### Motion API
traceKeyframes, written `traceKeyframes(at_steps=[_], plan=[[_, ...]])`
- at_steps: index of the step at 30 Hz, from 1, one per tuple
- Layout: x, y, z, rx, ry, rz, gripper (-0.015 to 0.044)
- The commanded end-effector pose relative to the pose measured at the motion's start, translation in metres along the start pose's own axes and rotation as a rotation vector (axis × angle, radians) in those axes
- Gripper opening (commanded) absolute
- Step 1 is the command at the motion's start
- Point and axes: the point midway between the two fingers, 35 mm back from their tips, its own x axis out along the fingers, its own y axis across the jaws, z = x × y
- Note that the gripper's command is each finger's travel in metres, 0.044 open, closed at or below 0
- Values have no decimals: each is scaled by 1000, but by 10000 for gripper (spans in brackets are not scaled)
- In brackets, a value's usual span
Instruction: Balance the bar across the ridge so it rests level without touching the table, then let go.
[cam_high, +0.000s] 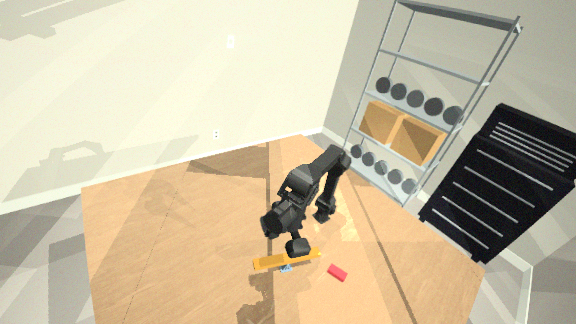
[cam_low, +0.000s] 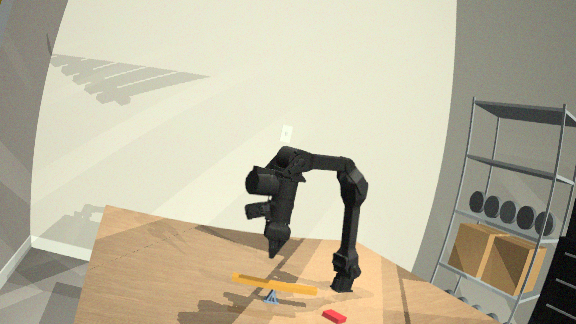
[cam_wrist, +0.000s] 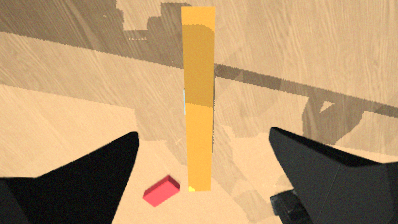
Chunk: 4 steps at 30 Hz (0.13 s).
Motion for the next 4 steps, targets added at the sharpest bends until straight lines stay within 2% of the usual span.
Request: traceKeyframes(at_steps=[1,4], plan=[[0,0,0,0,1,0,440],[0,0,0,0,1,0,440]])
